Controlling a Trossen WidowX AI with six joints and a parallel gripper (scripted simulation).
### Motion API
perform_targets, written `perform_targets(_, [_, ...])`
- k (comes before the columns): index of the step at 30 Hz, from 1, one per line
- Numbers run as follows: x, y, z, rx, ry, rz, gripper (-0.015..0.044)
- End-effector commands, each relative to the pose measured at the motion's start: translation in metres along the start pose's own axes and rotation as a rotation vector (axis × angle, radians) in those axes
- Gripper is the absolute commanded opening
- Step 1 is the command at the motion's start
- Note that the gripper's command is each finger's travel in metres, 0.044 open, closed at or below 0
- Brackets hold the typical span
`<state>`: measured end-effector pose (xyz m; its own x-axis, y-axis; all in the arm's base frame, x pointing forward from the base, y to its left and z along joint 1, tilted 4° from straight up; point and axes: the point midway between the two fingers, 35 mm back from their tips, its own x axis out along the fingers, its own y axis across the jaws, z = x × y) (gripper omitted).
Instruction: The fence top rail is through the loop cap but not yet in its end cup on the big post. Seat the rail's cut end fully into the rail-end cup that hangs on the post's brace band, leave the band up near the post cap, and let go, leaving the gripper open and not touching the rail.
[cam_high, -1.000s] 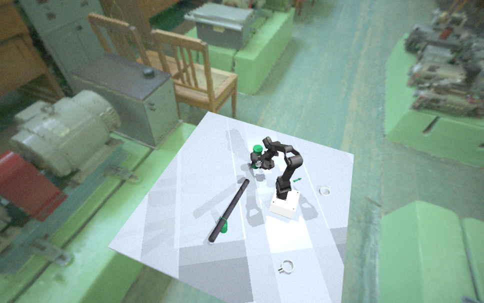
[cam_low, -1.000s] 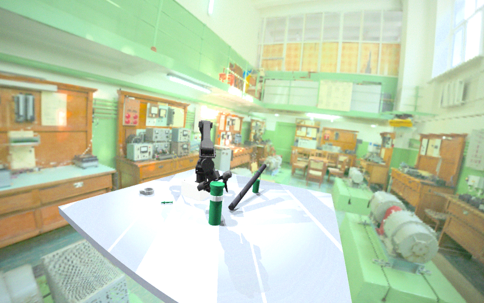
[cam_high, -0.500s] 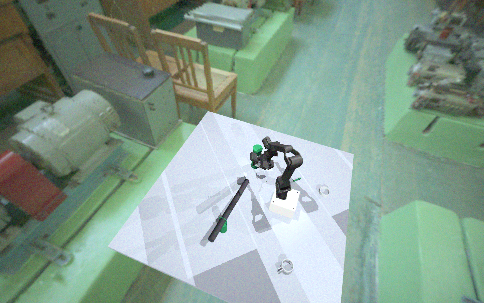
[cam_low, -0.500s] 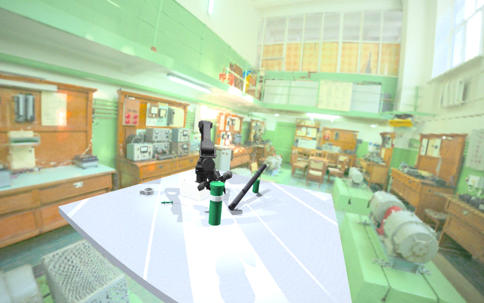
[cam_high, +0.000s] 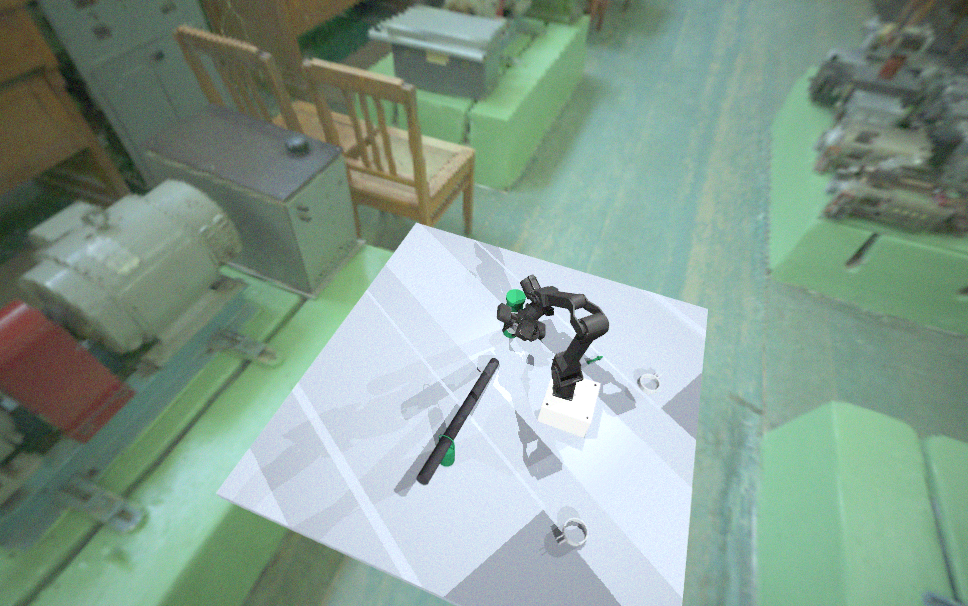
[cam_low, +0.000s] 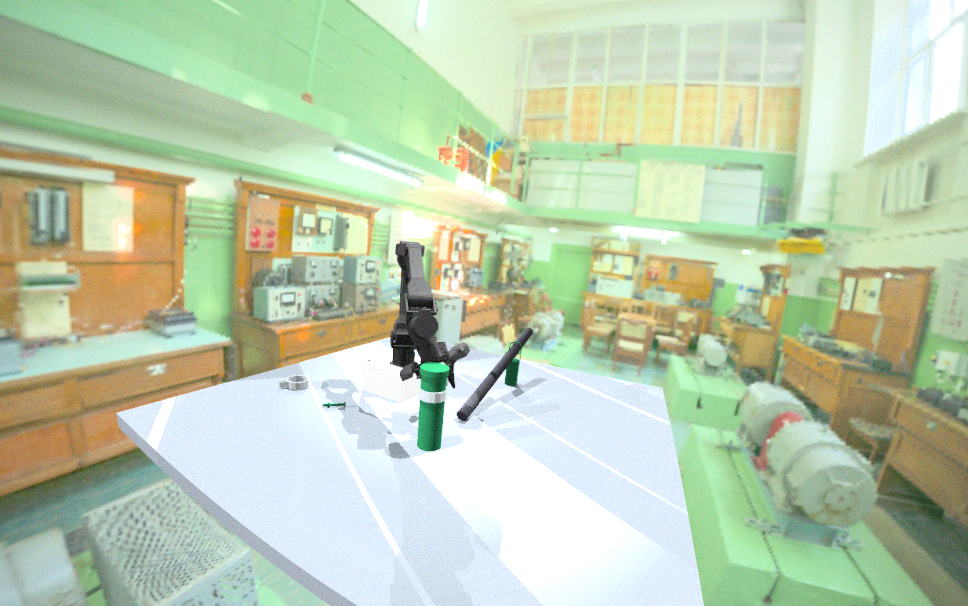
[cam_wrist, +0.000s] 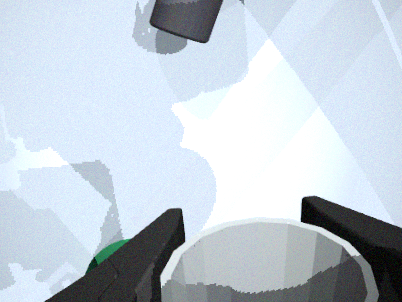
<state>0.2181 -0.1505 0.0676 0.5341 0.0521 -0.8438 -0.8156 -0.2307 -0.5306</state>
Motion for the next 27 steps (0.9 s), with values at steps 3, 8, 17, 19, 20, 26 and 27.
perform_targets(3, [0.003,-0.004,0.0,0.05,0.031,0.001,0.0])
perform_targets(8, [0.005,-0.007,0.0,0.081,0.049,0.001,0.0])
perform_targets(17, [0.008,-0.013,-0.001,0.148,0.087,0.0,0.0])
perform_targets(19, [0.009,-0.015,-0.002,0.165,0.097,-0.001,0.0])
perform_targets(20, [0.009,-0.015,-0.002,0.168,0.098,-0.001,0.0])
perform_targets(26, [0.012,-0.02,-0.003,0.218,0.127,-0.001,0.0])
perform_targets(27, [0.012,-0.02,-0.003,0.224,0.13,-0.002,0.0])
